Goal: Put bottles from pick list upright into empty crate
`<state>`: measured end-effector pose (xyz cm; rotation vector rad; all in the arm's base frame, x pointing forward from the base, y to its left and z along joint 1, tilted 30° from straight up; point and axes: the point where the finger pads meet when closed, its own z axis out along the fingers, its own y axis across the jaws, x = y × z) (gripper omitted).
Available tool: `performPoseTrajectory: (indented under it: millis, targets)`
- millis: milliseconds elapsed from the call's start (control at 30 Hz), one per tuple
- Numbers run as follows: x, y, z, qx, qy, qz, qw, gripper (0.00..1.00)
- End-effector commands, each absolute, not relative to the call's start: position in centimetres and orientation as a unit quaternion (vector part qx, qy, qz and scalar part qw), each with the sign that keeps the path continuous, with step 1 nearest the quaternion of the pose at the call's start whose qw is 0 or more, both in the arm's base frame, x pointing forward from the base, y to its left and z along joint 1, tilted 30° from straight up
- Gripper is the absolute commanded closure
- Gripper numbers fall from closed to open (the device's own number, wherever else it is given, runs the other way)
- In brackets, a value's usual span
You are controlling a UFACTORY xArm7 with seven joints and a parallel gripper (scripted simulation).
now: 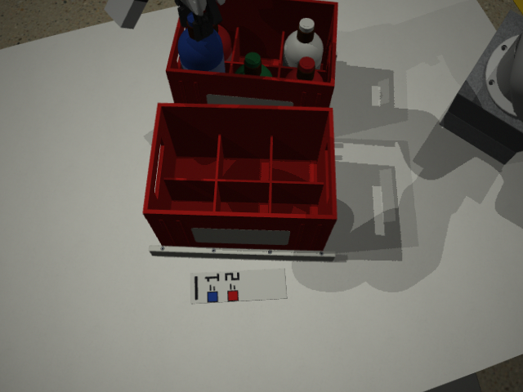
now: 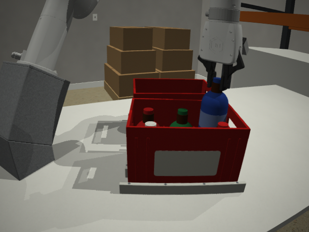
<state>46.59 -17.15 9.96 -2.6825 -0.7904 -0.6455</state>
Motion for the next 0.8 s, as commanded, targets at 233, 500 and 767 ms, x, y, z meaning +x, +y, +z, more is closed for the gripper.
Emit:
performPoseTrajectory:
  millis: [233, 500, 767]
  targets:
    - [46.0, -18.1, 11.8, -0.926, -0.272, -0.225, 0.133, 1.0]
    - [45.7, -18.5, 12.6, -0.926, -0.272, -0.225, 0.133, 1.0]
    - [45.2, -19.0, 13.8, -0.926, -0.272, -0.225, 0.133, 1.0]
